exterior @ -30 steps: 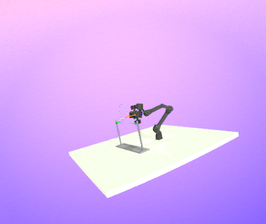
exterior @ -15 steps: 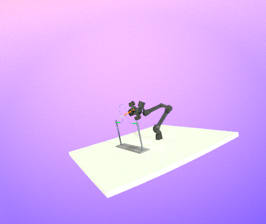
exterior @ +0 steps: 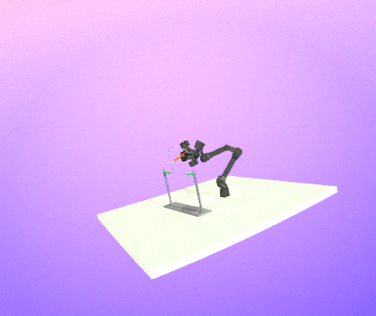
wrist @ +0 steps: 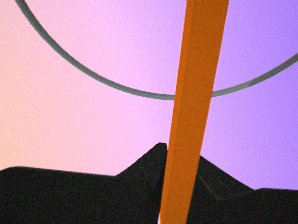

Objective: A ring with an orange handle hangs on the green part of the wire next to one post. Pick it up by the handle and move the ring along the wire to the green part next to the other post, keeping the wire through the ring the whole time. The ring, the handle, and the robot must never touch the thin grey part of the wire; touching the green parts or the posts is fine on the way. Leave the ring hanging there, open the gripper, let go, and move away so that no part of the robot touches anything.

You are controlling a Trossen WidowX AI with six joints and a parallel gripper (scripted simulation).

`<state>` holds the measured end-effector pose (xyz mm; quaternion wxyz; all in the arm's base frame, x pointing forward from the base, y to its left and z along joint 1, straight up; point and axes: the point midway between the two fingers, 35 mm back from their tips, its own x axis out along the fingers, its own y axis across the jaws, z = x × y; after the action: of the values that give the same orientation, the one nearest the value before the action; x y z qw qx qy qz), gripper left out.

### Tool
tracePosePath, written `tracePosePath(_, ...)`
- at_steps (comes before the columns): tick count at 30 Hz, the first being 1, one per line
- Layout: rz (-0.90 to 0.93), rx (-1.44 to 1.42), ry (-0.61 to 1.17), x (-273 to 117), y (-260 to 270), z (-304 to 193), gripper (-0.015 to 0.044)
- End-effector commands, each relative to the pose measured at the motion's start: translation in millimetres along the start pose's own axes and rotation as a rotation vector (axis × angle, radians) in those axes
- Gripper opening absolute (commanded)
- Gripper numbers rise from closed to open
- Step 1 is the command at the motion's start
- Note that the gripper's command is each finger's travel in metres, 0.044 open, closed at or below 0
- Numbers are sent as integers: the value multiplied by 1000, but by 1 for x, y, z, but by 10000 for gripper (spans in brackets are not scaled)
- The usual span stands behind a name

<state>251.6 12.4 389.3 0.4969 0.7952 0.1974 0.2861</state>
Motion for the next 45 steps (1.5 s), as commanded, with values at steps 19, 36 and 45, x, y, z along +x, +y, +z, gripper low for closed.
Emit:
tracePosePath(19,-158,-176,-2,0,-5,4,-150)
tracePosePath(36,-307,-353,-7,-1,-14,6,-150)
tracePosePath(45,-391,-451,-11,-3,-18,7,-150)
